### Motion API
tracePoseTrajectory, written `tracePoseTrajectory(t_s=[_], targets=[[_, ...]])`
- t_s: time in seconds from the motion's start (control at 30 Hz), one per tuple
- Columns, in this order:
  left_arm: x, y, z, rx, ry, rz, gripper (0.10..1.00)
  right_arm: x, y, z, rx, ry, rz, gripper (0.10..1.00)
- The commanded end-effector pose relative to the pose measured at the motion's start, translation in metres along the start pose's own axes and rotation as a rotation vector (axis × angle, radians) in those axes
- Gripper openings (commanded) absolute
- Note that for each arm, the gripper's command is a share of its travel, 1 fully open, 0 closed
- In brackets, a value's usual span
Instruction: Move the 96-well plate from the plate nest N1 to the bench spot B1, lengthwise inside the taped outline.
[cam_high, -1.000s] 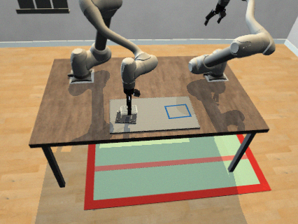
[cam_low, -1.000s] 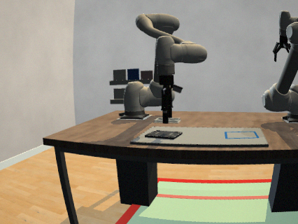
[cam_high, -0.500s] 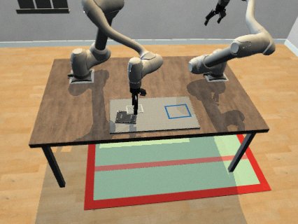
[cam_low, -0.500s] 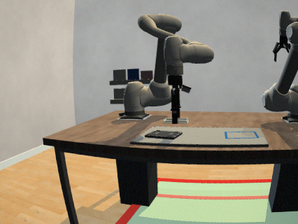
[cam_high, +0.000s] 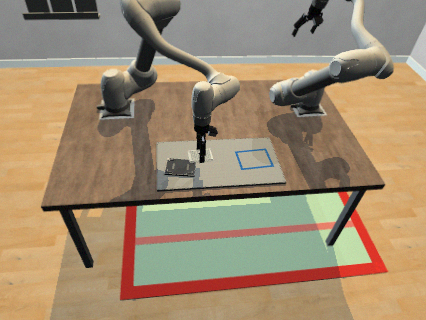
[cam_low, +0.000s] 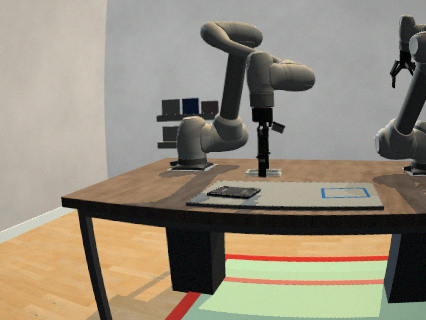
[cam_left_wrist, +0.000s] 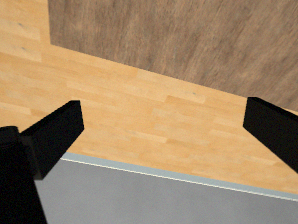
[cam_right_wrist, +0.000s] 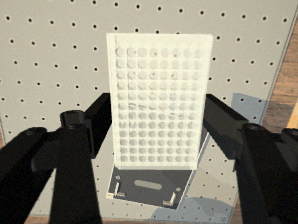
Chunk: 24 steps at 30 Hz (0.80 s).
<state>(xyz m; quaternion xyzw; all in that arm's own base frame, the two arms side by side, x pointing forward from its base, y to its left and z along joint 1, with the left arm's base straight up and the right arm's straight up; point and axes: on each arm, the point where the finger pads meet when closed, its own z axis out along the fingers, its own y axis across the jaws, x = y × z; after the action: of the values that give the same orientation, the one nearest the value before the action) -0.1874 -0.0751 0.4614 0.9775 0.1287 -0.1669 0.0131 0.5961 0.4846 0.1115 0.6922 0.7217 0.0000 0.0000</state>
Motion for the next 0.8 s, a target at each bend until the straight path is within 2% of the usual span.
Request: tracePoseTrajectory(t_s=[0.0,0.77], targets=[[0.000,0.000,0.000,0.000,0.000,0.000,1.000,0.011,0.000,-0.001,-0.001,0.001,0.000,0.605],[0.000,0.000,0.000,0.000,0.000,0.000,1.000,0.081,-0.002,0.001,-0.001,0.001,0.000,0.605]])
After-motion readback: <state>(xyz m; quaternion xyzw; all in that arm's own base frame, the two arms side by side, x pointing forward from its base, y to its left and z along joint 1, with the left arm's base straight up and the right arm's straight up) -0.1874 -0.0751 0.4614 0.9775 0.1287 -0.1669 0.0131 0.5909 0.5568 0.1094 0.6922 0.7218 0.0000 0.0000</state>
